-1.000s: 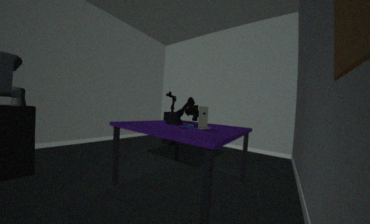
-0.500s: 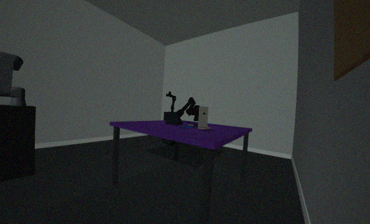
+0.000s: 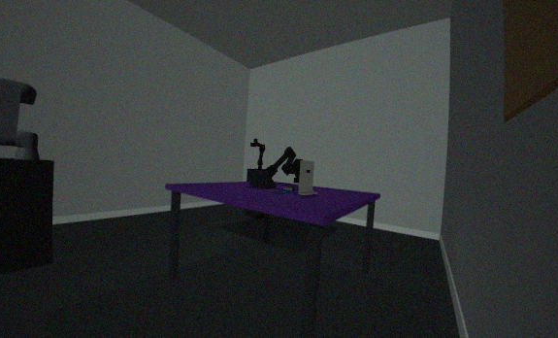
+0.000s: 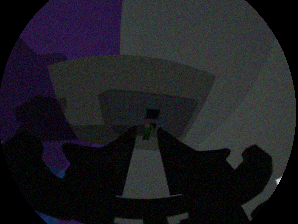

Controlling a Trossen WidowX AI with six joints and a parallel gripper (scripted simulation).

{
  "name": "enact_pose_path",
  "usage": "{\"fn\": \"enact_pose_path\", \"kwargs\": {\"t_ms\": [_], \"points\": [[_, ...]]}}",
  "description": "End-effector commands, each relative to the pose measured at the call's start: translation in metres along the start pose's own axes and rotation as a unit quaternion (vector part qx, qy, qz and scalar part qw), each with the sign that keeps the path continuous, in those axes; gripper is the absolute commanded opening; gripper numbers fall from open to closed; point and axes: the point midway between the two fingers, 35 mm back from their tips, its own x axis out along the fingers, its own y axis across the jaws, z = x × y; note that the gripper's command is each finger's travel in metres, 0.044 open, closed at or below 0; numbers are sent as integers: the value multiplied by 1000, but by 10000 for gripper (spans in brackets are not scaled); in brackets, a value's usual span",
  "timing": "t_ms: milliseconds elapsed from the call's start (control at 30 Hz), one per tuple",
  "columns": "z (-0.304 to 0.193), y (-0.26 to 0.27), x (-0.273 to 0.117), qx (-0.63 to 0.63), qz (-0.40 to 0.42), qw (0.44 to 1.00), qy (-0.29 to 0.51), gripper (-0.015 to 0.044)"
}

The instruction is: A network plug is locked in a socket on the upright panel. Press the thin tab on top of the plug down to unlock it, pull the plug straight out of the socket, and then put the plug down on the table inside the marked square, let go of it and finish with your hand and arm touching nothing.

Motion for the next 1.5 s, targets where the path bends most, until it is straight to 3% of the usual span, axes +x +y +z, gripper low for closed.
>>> {"fn": "enact_pose_path", "kwargs": {"t_ms": [0, 600, 1467], "points": [[0, -1, 2, 2, -2, 1000, 2, 116], [0, -1, 2, 2, -2, 1000, 2, 0], [-3, -1, -11, 2, -2, 1000, 2, 0]]}}
